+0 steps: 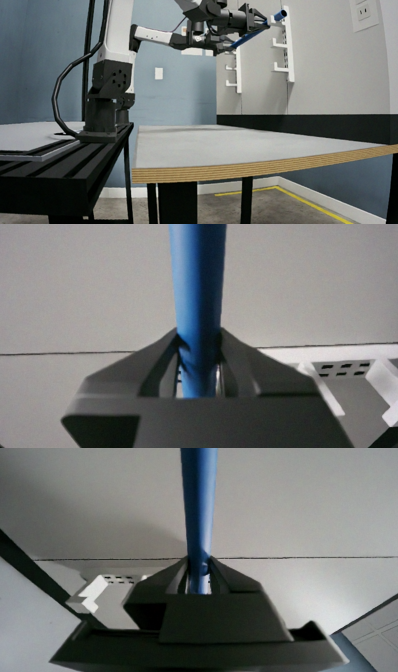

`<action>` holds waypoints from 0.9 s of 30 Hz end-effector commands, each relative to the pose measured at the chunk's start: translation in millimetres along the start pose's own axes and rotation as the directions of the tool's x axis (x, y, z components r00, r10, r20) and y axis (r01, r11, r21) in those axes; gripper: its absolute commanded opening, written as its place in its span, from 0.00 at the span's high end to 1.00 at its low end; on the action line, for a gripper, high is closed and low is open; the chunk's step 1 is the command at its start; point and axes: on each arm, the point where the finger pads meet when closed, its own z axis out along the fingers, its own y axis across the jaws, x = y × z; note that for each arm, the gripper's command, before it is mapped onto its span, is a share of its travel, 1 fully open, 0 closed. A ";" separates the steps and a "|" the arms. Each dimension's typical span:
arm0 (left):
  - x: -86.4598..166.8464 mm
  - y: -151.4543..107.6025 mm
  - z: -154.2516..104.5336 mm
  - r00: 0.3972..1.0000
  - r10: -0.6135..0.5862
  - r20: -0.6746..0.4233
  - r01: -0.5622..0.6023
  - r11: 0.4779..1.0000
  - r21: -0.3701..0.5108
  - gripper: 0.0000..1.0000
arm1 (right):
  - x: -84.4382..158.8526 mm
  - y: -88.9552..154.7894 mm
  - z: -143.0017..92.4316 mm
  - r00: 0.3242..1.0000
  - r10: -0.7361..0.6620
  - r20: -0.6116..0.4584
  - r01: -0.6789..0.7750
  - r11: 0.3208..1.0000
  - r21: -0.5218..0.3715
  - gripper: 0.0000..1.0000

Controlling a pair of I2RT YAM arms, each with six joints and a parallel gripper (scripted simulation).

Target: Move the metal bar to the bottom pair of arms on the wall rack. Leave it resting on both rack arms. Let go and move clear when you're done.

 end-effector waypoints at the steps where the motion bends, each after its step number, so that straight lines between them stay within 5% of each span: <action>1: -1.8 20.3 -0.8 1.000 -0.023 -0.004 0.022 0.999 -0.047 0.89 | 1.9 -12.8 -3.2 1.000 0.012 -0.004 -0.012 1.000 0.016 0.89; 6: -1.8 20.3 -0.8 1.000 -0.023 -0.004 0.022 0.999 -0.047 1.00 | 1.9 -12.8 -3.2 1.000 0.012 -0.004 -0.012 1.000 0.016 1.00; 27: -1.8 20.4 2.5 1.000 -0.023 -0.004 0.022 0.999 -0.047 1.00 | 1.9 -12.8 0.1 1.000 0.012 -0.004 -0.012 1.000 0.016 1.00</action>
